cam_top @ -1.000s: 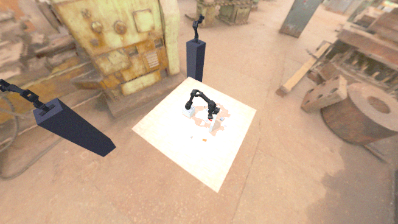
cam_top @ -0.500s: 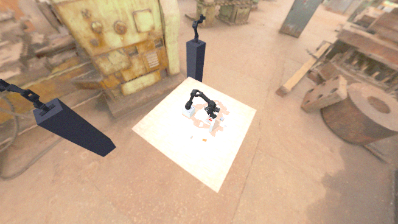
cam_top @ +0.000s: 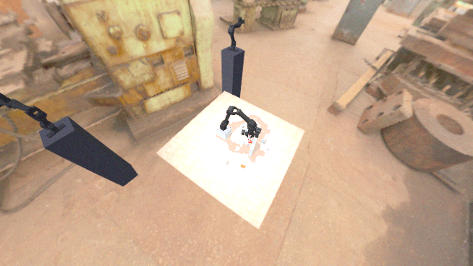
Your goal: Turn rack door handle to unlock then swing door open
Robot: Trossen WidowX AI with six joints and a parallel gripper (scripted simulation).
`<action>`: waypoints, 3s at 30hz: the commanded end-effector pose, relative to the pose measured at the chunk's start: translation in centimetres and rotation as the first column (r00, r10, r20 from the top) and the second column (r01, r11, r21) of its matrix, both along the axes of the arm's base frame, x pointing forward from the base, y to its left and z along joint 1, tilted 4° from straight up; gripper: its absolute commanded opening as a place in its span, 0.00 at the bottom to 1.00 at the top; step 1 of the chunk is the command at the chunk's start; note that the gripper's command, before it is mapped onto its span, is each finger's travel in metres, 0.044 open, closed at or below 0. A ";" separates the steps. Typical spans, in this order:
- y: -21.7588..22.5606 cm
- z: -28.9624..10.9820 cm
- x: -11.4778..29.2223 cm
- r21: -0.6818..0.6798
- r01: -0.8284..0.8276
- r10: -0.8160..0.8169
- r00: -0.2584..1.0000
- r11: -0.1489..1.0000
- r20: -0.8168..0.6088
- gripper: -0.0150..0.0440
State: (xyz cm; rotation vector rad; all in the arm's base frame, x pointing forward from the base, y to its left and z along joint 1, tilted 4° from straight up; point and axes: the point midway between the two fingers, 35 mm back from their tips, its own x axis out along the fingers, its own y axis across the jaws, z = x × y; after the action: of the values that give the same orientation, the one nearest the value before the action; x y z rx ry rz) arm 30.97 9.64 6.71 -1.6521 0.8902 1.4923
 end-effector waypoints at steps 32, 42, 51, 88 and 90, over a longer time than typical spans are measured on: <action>0.1 0.0 0.0 0.031 0.339 -0.339 0.941 0.940 0.004 0.76; 0.1 0.0 0.0 0.074 0.743 -0.744 0.668 0.666 -0.011 0.76; 0.1 0.0 0.0 0.103 0.955 -0.958 0.284 0.279 -0.041 0.76; 0.0 0.0 0.0 0.047 0.016 -0.024 -0.984 -0.999 -0.177 0.76; 0.0 0.0 0.0 0.038 -0.083 0.075 -0.981 -0.996 -0.179 0.76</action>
State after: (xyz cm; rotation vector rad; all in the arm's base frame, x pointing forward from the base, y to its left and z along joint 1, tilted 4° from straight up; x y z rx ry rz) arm 30.56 10.23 6.72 0.7744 1.3570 -0.7345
